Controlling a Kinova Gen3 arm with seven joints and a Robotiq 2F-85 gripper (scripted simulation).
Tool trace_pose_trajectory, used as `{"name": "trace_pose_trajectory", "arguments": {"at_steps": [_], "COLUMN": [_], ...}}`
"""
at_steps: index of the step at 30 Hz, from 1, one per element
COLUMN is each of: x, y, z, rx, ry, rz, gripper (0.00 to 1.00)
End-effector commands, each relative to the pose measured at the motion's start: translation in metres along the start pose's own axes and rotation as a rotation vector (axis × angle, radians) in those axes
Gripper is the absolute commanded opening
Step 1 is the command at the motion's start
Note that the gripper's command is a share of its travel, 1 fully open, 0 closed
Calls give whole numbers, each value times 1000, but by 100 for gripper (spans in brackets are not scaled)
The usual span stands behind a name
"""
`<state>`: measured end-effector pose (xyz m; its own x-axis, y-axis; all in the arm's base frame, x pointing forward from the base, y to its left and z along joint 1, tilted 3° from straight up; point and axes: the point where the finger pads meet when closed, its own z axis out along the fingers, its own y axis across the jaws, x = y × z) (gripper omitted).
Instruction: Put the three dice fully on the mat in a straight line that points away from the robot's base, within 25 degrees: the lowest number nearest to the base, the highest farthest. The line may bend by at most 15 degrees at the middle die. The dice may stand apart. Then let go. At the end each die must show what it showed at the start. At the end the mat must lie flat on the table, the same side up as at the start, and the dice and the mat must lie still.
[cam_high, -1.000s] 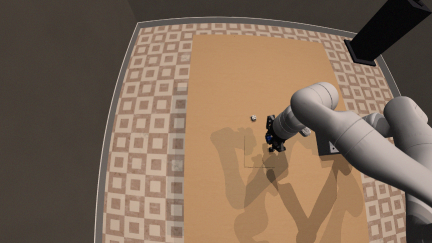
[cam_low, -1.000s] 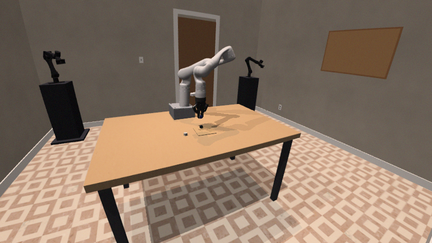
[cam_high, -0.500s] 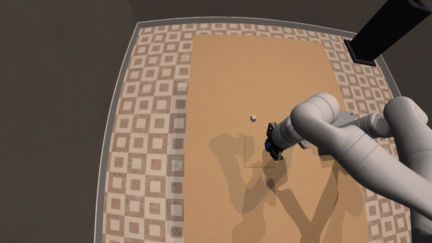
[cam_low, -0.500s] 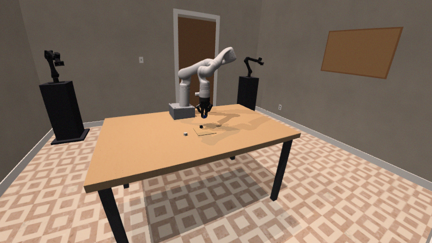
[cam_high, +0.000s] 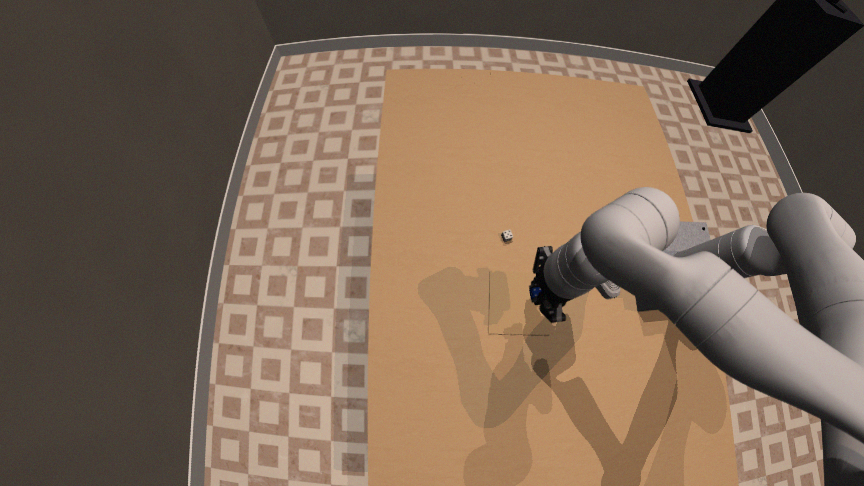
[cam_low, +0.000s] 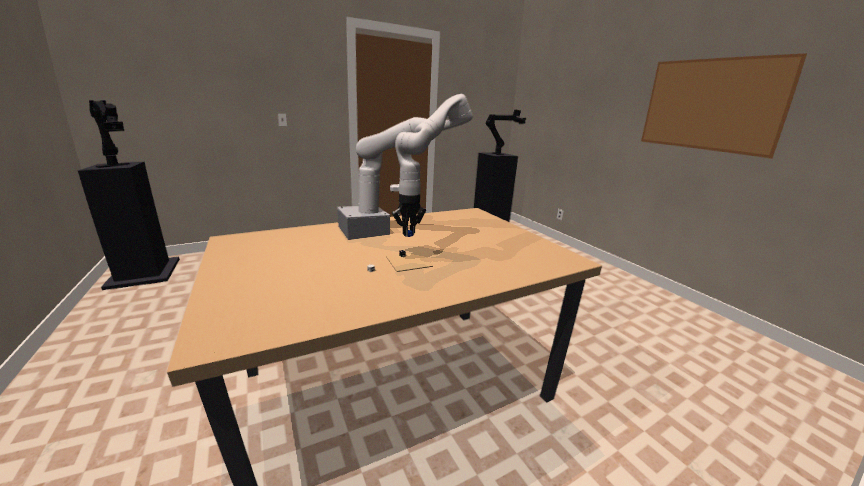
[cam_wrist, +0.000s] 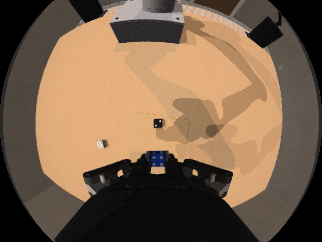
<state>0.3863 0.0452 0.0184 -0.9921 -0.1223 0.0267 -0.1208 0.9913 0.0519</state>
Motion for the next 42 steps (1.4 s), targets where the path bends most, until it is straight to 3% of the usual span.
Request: {"name": "trace_pose_trajectory", "arguments": {"at_steps": [1, 9, 29, 42], "x": [0, -1, -2, -2], "y": [0, 0, 1, 1], "z": [0, 12, 87, 95], "rx": [0, 0, 0, 0], "ry": [-1, -1, -1, -1], "rz": [0, 1, 1, 1], "gripper": [15, 15, 15, 15]}}
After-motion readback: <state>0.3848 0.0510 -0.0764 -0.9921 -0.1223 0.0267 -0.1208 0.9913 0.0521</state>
